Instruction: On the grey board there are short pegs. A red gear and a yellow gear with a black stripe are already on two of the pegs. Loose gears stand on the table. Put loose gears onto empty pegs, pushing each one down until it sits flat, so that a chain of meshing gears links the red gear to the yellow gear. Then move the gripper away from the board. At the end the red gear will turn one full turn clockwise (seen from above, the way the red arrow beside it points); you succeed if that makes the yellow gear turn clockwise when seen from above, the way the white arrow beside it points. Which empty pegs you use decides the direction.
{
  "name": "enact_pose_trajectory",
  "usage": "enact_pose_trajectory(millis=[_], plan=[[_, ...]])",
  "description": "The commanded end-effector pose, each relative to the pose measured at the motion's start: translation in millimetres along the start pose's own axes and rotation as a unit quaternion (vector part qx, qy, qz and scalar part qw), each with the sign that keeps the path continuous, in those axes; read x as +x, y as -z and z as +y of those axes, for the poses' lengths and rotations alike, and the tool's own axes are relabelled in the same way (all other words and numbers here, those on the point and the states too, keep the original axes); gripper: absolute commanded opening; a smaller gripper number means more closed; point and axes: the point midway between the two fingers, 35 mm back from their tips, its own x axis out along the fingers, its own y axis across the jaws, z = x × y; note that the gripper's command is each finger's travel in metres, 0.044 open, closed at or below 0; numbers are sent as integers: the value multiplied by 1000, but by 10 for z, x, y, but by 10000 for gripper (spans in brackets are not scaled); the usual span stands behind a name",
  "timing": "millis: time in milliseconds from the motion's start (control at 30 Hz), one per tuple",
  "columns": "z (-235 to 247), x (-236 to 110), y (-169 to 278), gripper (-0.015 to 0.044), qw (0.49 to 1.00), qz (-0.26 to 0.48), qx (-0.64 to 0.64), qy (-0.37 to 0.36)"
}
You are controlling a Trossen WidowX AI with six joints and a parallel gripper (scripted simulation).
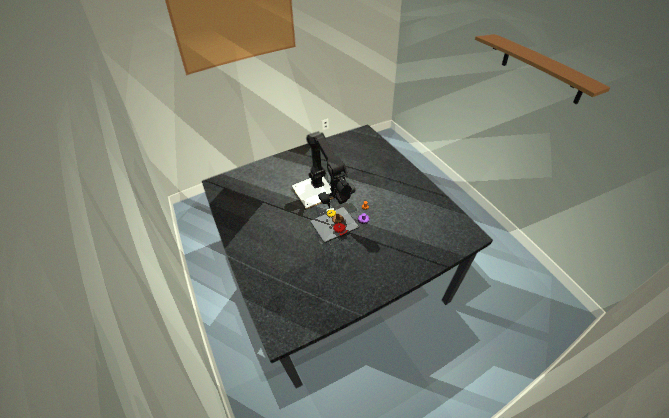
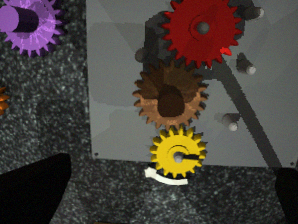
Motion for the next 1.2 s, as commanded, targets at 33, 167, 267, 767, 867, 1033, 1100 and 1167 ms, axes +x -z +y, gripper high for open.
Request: enact_pose_trajectory(millis=[33,167,267,767,867,1033,1100,1167], plan=[[0,-22,0,440,1000,-3,2,0],[0,-22,0,440,1000,-3,2,0],[195,-47,-23,440,1000,-2,2,-2],[2168,-358,555,440,1000,3,2,-11],[2494,-428,840,440,1000,3,2,-12],[2637,-462,995,440,1000,2,2,-12],[2637,-462,995,440,1000,2,2,-12],[2637,-462,995,440,1000,2,2,-12]])
